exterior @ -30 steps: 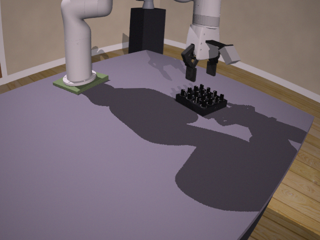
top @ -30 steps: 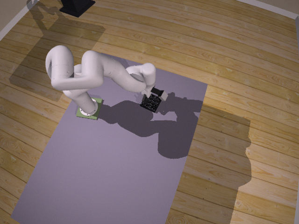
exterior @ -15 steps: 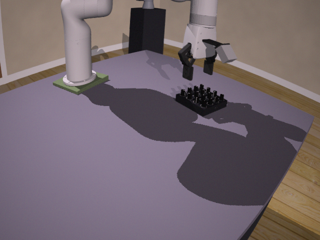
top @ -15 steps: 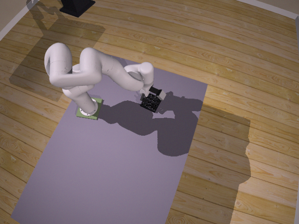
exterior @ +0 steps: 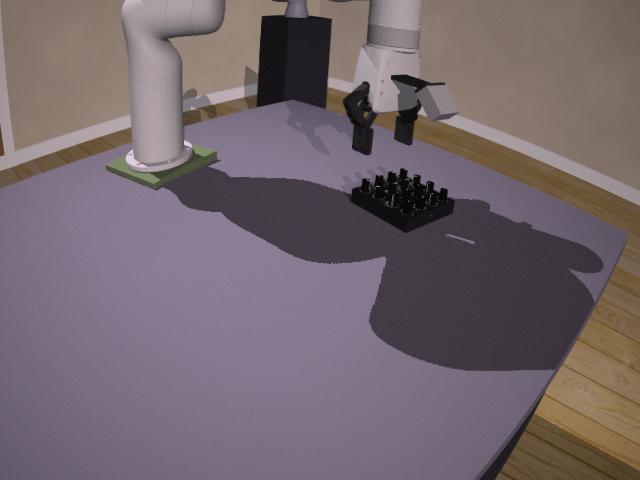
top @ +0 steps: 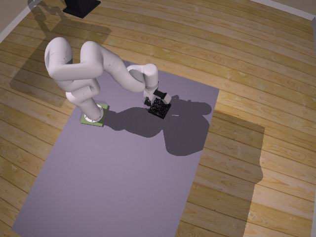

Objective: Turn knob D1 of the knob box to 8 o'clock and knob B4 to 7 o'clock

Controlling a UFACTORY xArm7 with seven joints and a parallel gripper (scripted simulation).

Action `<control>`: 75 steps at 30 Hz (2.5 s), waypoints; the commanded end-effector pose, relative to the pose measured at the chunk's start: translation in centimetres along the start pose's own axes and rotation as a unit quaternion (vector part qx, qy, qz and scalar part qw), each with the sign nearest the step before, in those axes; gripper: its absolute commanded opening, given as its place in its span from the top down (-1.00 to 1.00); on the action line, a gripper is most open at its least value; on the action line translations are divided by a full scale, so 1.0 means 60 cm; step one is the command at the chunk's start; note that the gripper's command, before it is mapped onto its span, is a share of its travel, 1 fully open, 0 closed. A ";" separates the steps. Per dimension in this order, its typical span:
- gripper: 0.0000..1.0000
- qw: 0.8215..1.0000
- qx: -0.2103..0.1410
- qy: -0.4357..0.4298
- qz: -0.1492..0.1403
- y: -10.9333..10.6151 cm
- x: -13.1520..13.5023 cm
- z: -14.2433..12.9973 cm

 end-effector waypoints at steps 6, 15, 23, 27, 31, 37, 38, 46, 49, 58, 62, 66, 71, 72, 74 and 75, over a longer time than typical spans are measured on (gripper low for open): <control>-1.00 1.000 0.003 -0.001 0.007 -0.003 0.003 -0.021; -1.00 1.000 0.003 -0.001 0.007 -0.003 0.003 -0.024; -1.00 1.000 0.003 -0.001 0.007 -0.003 0.003 -0.024; -1.00 1.000 0.003 -0.001 0.007 -0.003 0.003 -0.024; -1.00 1.000 0.003 -0.001 0.007 -0.003 0.003 -0.024; -1.00 1.000 0.003 -0.001 0.007 -0.003 0.003 -0.024; -1.00 1.000 0.003 -0.001 0.007 -0.003 0.003 -0.024; -1.00 1.000 0.003 -0.001 0.007 -0.003 0.003 -0.024; -1.00 1.000 0.003 -0.001 0.007 -0.003 0.003 -0.024; -1.00 1.000 0.003 -0.001 0.007 -0.003 0.003 -0.024; -1.00 1.000 0.003 -0.001 0.007 -0.003 0.003 -0.024; -1.00 1.000 0.003 -0.001 0.007 -0.003 0.003 -0.024; -1.00 1.000 0.003 -0.001 0.007 -0.003 0.003 -0.024; -1.00 1.000 0.003 -0.001 0.007 -0.003 0.003 -0.024; -1.00 1.000 0.003 -0.001 0.007 -0.003 0.003 -0.024; -1.00 1.000 0.003 -0.001 0.007 -0.003 0.003 -0.024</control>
Point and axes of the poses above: the point where the finger pads meet when closed, its own y axis out along the fingers, its own x axis across the jaws, z = x × y, the point moved 4 cm from there along -y, back along the fingers, and after that the axes turned 12 degrees about y, right-handed, at the moved point
